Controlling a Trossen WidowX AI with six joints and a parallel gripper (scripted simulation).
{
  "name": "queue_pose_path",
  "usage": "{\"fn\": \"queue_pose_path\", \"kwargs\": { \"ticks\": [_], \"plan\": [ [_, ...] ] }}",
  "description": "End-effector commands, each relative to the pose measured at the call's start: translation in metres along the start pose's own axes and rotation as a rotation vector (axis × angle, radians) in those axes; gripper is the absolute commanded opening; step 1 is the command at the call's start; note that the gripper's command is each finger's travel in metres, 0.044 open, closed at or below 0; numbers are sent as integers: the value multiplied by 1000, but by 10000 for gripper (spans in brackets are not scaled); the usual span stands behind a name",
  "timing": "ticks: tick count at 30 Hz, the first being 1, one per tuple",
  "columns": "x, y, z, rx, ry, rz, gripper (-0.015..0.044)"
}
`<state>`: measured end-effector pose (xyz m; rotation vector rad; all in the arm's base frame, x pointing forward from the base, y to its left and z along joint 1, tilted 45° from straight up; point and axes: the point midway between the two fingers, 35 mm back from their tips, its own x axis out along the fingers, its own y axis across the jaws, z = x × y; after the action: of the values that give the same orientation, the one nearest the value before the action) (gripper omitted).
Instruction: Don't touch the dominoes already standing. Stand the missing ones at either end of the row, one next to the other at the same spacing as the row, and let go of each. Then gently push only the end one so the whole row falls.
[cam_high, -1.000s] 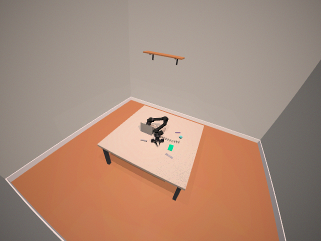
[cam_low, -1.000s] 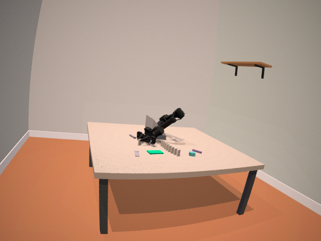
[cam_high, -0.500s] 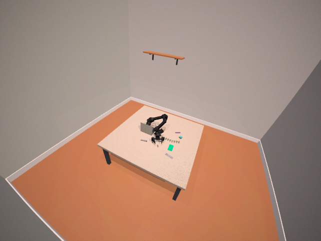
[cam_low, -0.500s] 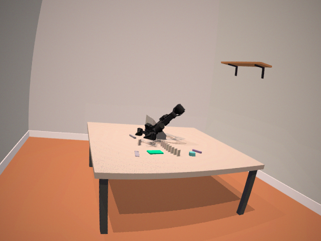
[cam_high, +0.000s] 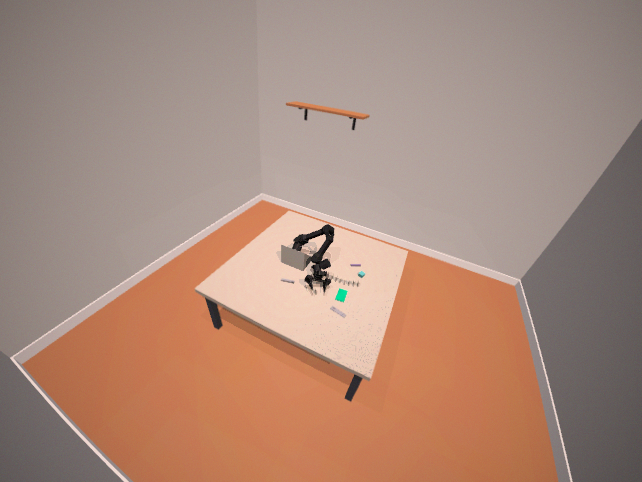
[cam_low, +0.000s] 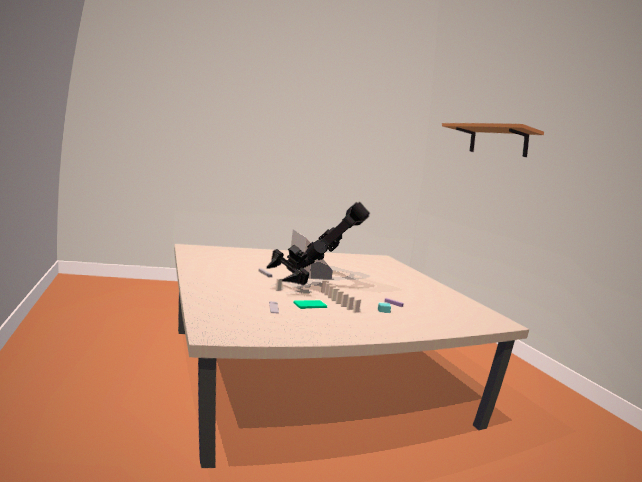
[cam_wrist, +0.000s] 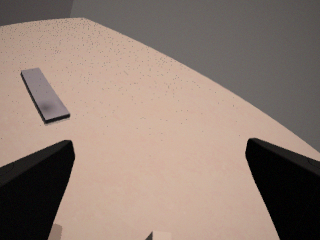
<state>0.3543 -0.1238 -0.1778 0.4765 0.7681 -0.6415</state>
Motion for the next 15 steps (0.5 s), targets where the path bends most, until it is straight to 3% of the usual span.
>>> {"fn": "queue_pose_path", "kwargs": {
  "ticks": [1,10,15],
  "plan": [
    [19,6,6,-204,122,19,440],
    [36,7,8,-671,516,205,440],
    [46,-20,38,-684,494,204,440]
  ]
}}
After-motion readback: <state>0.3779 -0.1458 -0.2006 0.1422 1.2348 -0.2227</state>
